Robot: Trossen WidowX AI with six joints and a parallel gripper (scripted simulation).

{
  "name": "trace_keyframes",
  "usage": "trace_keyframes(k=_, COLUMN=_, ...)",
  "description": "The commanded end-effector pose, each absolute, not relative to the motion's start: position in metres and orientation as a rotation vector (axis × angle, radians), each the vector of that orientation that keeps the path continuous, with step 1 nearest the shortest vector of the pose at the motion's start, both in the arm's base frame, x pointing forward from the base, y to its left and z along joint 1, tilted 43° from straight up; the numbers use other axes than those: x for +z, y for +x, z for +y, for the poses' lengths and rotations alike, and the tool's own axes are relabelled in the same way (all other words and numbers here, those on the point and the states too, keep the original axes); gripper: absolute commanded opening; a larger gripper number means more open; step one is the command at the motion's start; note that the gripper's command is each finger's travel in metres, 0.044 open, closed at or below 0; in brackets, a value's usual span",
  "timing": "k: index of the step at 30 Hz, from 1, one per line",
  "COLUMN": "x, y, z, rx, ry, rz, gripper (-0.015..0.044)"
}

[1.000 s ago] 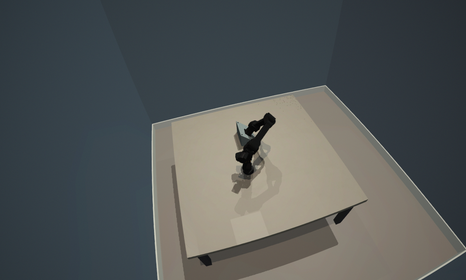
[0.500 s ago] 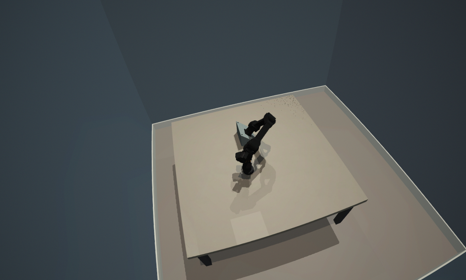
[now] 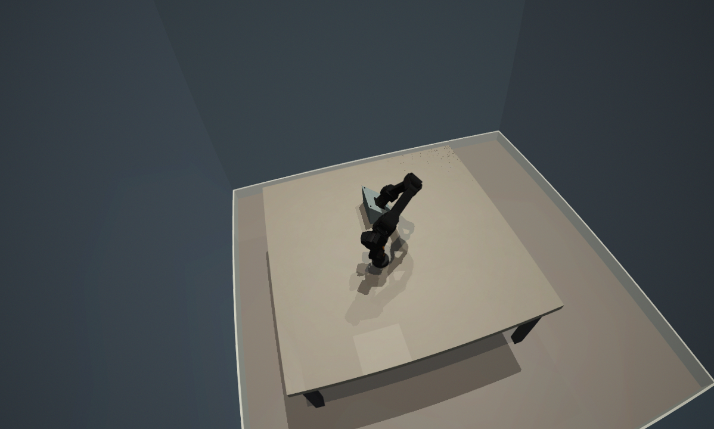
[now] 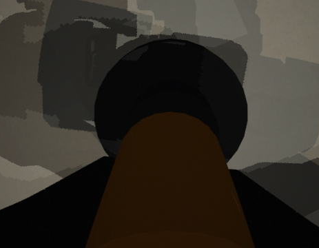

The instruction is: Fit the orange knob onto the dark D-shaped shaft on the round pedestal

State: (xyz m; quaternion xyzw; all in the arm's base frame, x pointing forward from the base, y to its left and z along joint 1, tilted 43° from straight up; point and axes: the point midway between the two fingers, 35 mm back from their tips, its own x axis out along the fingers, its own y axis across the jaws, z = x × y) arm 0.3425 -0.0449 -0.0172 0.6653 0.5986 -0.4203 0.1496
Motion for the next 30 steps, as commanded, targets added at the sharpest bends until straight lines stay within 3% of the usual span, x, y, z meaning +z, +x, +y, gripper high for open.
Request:
trace_keyframes(k=1, x=-0.0158, y=0.3459, z=-0.0469, rx=-1.272, ry=1.95, rz=1.692, gripper=0.0)
trace_keyframes(k=30, x=-0.019, y=0.3421, z=-0.0431, rx=-1.273, ry=1.95, rz=1.693, gripper=0.0)
